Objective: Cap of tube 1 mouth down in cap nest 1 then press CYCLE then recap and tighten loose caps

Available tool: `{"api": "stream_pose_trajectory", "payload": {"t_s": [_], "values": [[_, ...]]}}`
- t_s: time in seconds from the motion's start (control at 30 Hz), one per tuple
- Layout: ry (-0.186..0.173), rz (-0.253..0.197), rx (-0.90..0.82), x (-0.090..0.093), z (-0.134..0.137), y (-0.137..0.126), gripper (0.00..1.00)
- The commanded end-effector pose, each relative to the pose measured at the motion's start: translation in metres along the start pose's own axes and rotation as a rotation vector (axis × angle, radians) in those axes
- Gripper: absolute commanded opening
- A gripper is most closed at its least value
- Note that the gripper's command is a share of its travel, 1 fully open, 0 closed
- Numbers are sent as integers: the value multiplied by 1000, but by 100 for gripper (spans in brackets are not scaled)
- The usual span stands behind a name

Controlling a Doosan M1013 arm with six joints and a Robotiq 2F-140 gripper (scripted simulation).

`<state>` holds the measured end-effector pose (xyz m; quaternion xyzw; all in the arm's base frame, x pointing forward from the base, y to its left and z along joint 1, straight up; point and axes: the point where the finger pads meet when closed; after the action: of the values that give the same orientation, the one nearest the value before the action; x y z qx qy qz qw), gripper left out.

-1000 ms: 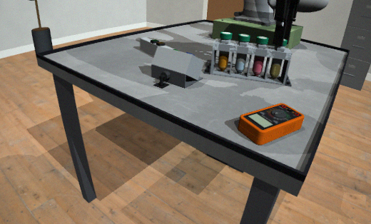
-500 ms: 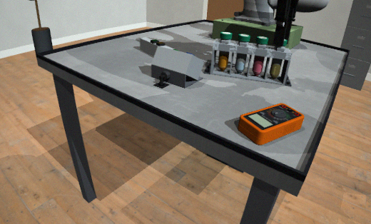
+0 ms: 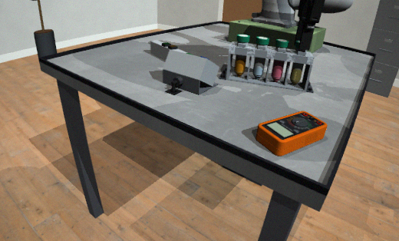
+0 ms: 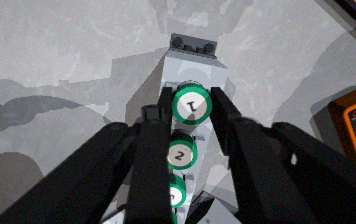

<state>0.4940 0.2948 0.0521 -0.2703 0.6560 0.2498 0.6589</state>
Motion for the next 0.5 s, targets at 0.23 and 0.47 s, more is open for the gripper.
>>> {"api": "stream_pose_trajectory", "payload": {"t_s": [0.23,0.47], "values": [[-9,26,-332,-1,0,0,30],[-9,26,-332,-1,0,0,41]]}}
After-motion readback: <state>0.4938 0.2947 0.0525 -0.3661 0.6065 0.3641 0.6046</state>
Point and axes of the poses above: the point where the finger pads meet when closed, its own x axis out along the fingers, its own z axis across the jaws, y = z × x, and after that the axes turned 6 degrees about -x, right-handed
